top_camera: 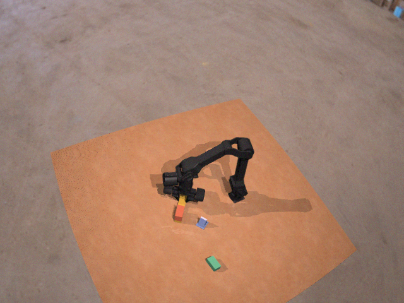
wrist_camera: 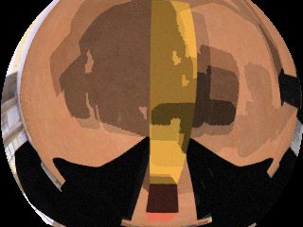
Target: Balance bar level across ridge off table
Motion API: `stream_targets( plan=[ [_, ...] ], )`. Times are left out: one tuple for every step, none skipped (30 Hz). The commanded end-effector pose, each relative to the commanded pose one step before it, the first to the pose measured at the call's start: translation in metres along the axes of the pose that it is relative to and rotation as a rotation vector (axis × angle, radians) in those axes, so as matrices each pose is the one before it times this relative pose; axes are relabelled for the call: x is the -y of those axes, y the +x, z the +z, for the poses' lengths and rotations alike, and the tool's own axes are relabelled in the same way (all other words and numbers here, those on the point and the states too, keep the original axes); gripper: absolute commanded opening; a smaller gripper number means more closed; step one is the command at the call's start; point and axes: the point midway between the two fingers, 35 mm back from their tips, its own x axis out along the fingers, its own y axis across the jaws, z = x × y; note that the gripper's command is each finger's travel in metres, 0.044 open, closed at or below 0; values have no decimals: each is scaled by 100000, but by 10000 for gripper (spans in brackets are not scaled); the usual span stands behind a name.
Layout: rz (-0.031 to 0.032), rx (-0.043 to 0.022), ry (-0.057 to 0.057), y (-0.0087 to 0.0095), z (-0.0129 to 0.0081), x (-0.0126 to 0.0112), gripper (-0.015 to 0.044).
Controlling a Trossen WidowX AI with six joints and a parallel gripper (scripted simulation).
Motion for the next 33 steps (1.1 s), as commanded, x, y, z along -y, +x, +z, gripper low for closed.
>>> stream_targets(
  plan=[
    [45, -25, -2, -44, -7, -16, 78],
    [-5, -5, 5, -120, -9, -24, 52],
    [-8, -9, 8, -200, -15, -38, 25],
    [-10, -10, 9, -244, -18, -44, 0],
    [-10, -10, 9, -245, -17, -42, 0],
    [-10, -10, 9, -246, -16, -40, 0],
    [-10, -10, 9, -247, -15, -37, 0],
    [-11, -10, 9, -248, -14, -35, 0],
    [-11, -10, 9, -248, -13, -33, 0],
    [-11, -10, 9, -249, -12, -30, 0],
    [-11, -10, 9, -250, -11, -28, 0],
    [-11, -10, 9, -251, -11, -25, 0],
    [-12, -10, 9, -251, -10, -23, 0],
    [-12, -9, 9, -252, -9, -20, 0],
    [-12, -9, 9, -253, -8, -18, 0],
    [-12, -9, 9, -253, -7, -15, 0],
    [-12, -9, 9, -254, -6, -13, 0],
    [-13, -9, 9, -254, -5, -11, 0],
    [-13, -9, 9, -255, -4, -8, 0],
    [-13, -9, 9, -255, -3, -6, 0],
    [-13, -9, 9, -256, -2, -3, 0],
    [-14, -9, 9, -256, -1, -1, 0],
    [-14, -9, 9, -257, -1, 2, 0],
    [-14, -9, 9, -257, 0, 4, 0],
    [-14, -9, 9, -258, 1, 7, 0],
    [-14, -8, 9, -258, 2, 9, 0],
    [-15, -8, 9, -258, 3, 12, 0],
    [-15, -8, 9, -258, 4, 14, 0],
    [-15, -8, 9, -259, 5, 17, 0],
    [-15, -8, 9, -259, 6, 20, 0],
    [-16, -8, 9, -259, 7, 22, 0],
    [-16, -8, 9, -259, 8, 25, 0],
    [-16, -8, 9, -259, 9, 27, 0]
  ],
)
